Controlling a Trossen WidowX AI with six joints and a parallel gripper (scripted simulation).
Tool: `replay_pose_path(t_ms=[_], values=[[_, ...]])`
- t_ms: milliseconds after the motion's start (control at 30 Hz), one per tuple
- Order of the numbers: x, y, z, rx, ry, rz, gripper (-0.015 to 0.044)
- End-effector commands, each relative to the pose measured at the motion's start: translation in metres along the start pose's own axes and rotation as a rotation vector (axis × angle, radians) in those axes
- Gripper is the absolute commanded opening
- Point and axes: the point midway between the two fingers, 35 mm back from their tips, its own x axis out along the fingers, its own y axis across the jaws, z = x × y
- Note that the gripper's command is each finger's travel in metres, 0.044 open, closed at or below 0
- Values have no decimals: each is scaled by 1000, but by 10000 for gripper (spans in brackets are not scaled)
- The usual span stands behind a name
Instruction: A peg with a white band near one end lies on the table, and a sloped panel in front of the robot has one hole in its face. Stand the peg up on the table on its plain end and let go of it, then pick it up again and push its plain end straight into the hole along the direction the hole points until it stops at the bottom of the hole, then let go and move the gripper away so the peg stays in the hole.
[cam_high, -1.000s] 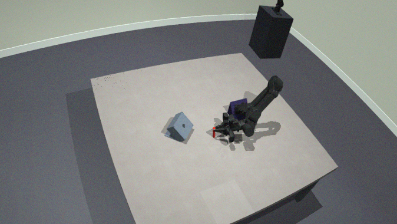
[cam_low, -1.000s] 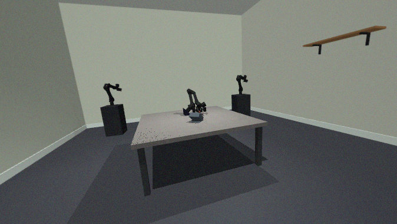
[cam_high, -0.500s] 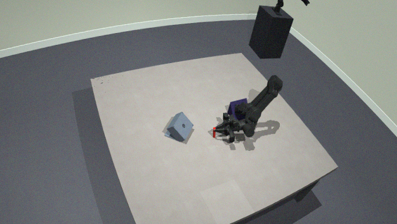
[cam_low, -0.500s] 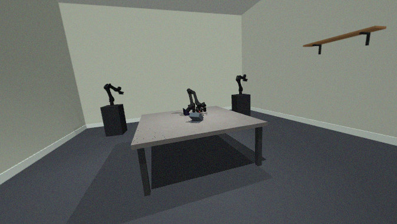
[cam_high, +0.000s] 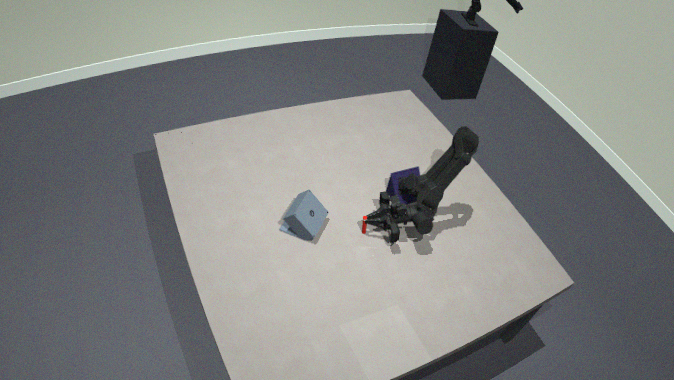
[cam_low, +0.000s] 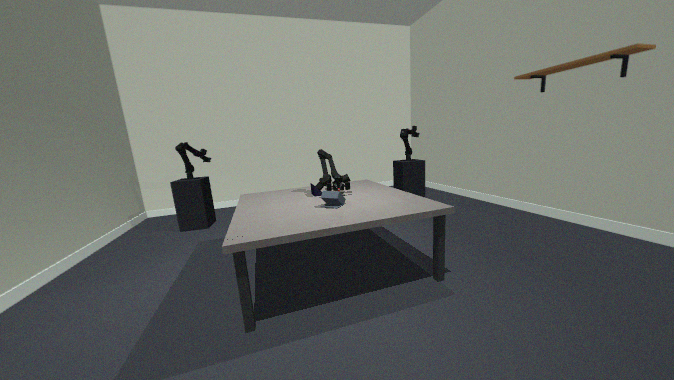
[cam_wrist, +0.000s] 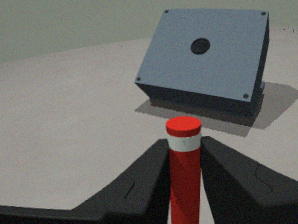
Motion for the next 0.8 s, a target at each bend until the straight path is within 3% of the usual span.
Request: replay_pose_path(t_ms=[0,767], values=[[-1,0,-2,0,1,0,49],[-6,-1,-5,9,-40,-6,49]])
